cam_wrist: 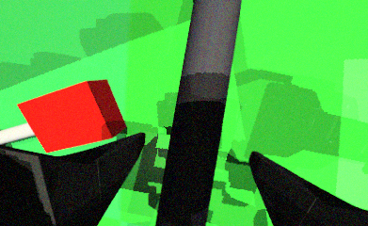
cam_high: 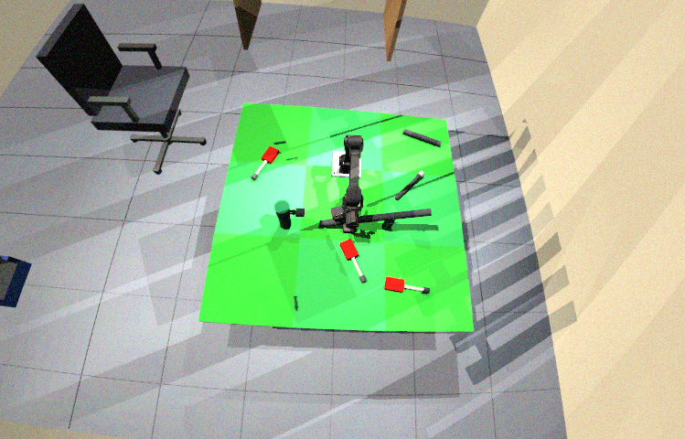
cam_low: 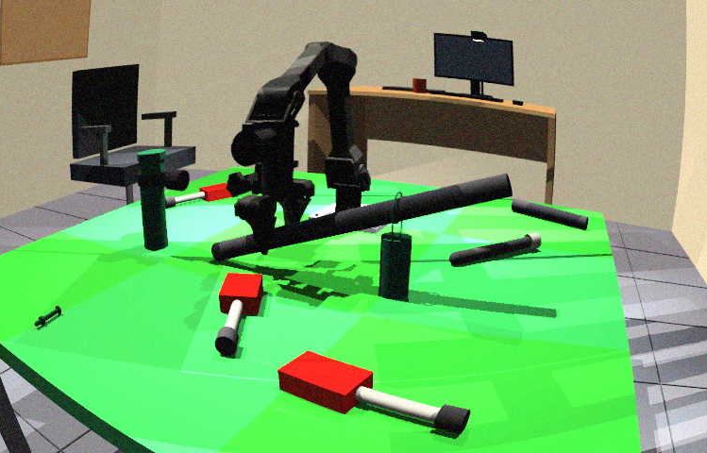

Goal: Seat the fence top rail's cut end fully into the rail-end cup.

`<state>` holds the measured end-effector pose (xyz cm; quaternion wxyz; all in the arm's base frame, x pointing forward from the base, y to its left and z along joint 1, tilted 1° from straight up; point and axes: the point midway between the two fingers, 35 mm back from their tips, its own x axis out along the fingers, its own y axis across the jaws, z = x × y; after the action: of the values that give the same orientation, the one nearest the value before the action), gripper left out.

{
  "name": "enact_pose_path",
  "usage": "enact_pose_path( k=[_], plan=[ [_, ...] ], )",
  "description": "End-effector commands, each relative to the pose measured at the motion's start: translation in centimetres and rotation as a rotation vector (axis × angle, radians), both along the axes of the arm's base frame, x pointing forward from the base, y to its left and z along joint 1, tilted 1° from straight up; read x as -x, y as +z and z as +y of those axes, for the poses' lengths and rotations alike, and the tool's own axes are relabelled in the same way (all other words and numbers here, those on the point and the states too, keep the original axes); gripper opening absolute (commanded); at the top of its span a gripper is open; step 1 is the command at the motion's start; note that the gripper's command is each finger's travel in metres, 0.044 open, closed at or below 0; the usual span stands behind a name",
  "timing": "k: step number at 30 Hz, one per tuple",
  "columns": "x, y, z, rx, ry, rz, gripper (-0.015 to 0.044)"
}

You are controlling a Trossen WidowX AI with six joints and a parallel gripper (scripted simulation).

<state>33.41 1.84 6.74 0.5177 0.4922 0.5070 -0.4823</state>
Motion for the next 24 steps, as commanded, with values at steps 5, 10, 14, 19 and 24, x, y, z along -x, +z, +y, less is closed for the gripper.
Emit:
enact_pose_path(
  k=[5,10,14,19,24],
  plan=[
    [0.33,-1.31,0.0,0.0,-0.005,0.011,0.044],
    [0.31,-1.3,0.0,0.0,-0.005,0.011,0.0335],
    [0.31,-1.3,0.0,0.0,-0.005,0.011,0.023],
    [0.31,-1.3,0.0,0.0,-0.005,0.011,0.0157],
    [0.31,-1.3,0.0,0.0,-0.005,0.011,0.0124]
  ],
)
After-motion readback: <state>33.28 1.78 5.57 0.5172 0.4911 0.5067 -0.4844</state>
